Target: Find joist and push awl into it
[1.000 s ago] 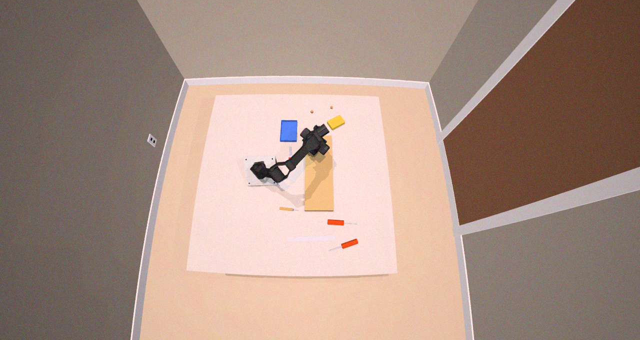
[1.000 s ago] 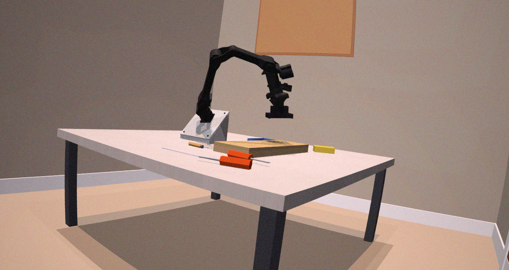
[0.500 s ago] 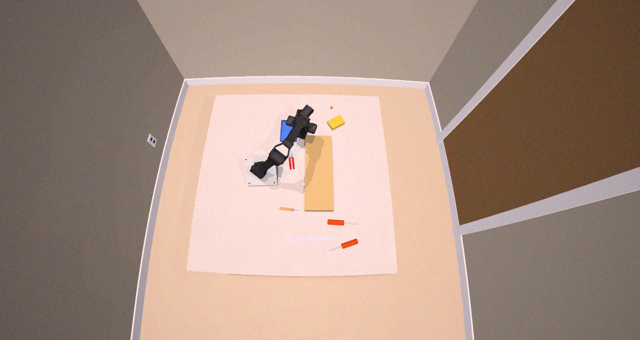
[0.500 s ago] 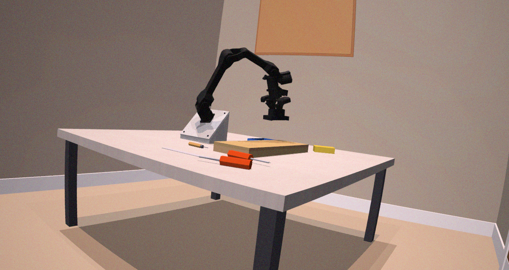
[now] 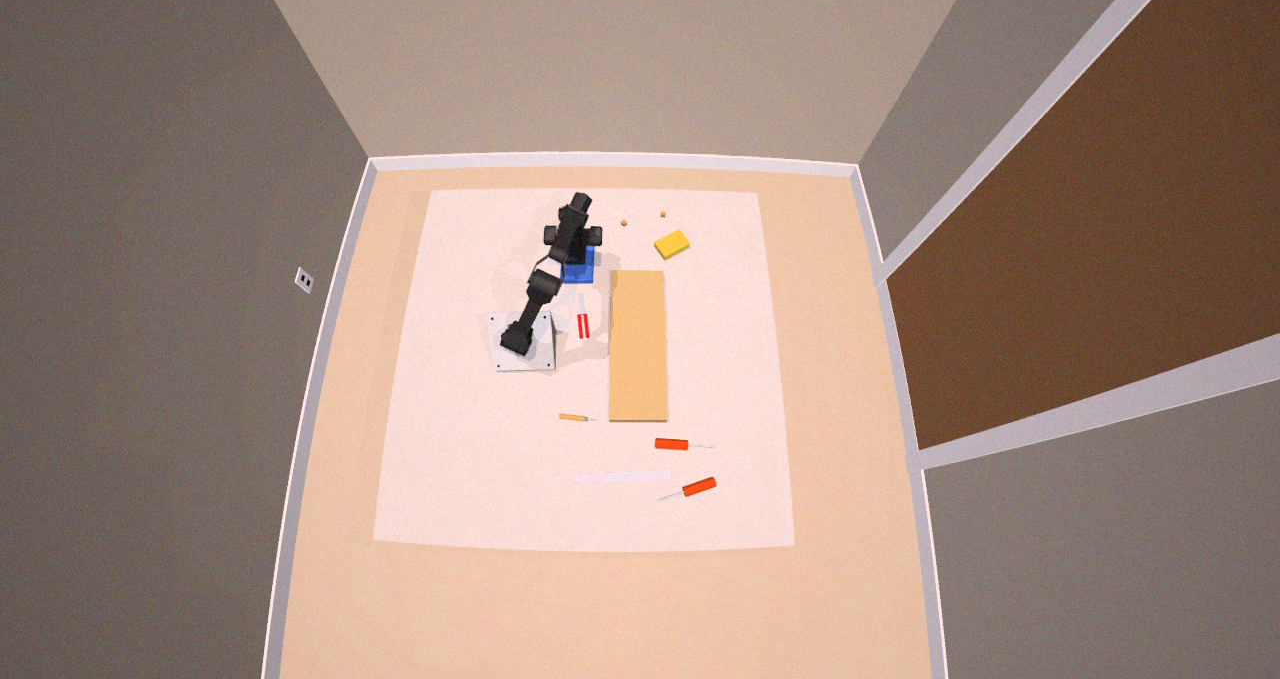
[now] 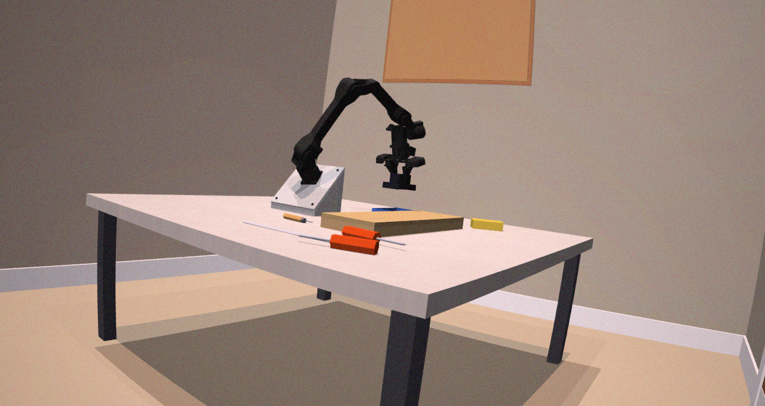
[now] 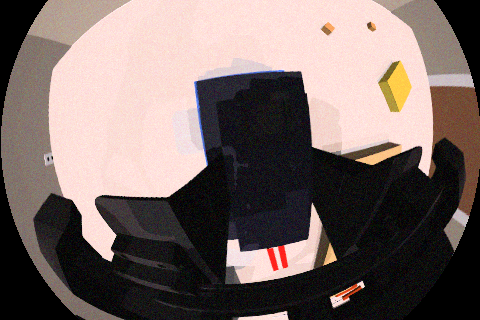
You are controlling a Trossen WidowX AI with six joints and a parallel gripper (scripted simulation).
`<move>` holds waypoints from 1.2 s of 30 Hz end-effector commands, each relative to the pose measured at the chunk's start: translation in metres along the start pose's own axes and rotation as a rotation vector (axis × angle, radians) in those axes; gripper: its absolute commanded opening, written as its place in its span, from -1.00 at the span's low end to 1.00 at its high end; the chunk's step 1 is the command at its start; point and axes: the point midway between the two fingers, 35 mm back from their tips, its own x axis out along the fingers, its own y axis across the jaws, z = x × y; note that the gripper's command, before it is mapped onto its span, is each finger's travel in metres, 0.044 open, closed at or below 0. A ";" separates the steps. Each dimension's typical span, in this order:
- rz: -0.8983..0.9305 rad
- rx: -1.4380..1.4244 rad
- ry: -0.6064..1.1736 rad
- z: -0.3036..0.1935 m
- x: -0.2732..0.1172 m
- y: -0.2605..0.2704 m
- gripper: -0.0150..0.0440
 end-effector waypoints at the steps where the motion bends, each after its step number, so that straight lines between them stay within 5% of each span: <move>1: 0.003 -0.013 -0.010 0.004 0.002 0.002 -0.49; 36: 0.002 -0.012 -0.008 -0.018 0.082 0.001 -0.49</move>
